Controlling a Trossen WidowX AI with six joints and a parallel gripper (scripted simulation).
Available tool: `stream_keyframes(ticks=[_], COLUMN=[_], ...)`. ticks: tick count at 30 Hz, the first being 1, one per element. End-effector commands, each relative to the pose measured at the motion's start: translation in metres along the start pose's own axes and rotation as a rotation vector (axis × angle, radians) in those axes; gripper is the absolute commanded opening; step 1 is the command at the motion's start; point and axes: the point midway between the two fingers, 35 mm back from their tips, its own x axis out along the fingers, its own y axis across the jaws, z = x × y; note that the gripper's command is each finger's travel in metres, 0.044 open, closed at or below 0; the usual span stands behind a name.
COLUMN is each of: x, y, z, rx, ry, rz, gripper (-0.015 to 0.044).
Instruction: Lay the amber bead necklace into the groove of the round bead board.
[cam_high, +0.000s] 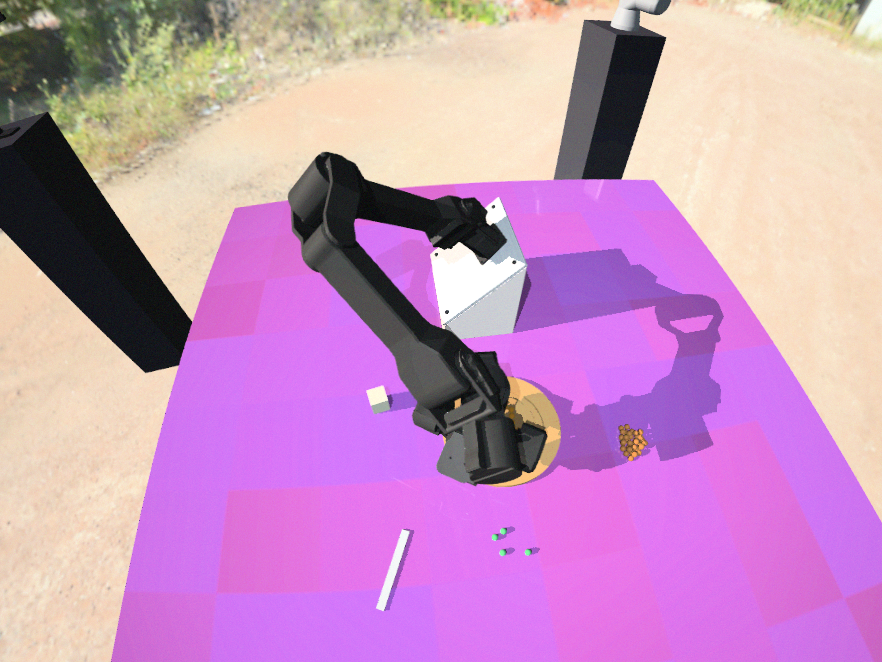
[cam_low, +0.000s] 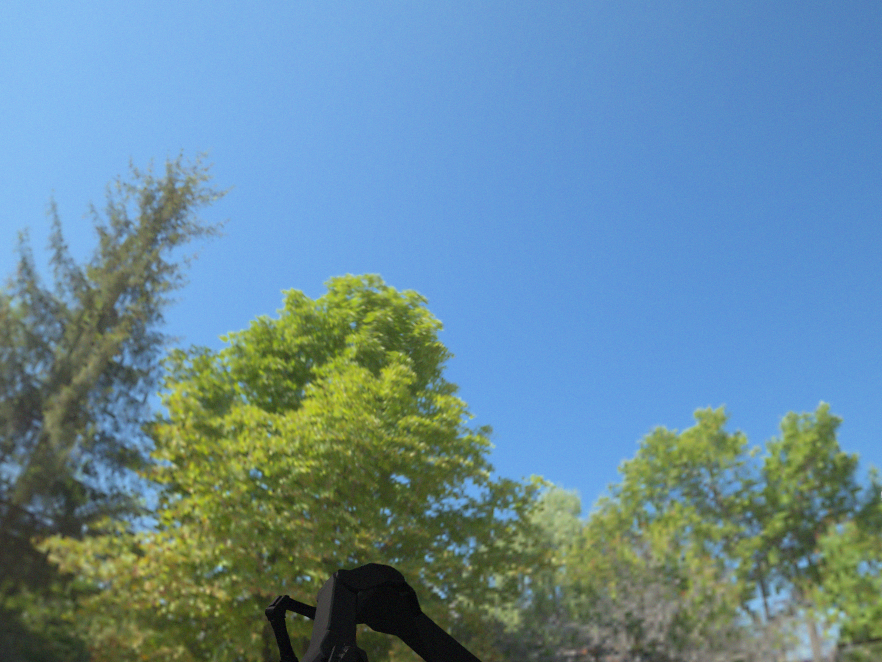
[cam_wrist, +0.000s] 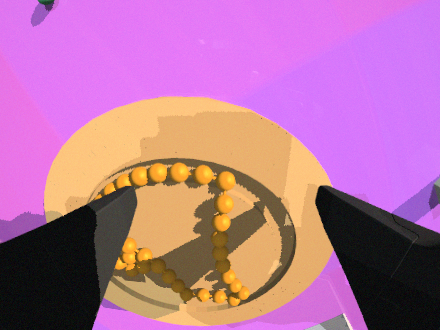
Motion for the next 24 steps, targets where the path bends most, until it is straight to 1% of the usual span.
stream_keyframes(ticks=[1, 4, 9, 12, 13, 14, 24], x=[-0.014, -0.029, -0.023, -0.014, -0.023, -0.022, -0.009], y=[0.001, 0.002, 0.002, 0.002, 0.004, 0.004, 0.004], z=[-0.004, -0.010, -0.010, -0.010, -0.008, -0.008, -0.008], rx=[0.042, 0.091, 0.094, 0.094, 0.097, 0.097, 0.096], ry=[-0.003, -0.003, -0.003, -0.003, -0.011, -0.011, -0.008], rz=[0.000, -0.001, -0.001, -0.001, 0.010, 0.010, 0.006], gripper=[0.0335, 0.0256, 0.0125, 0.0120, 0.0120, 0.0120, 0.0120])
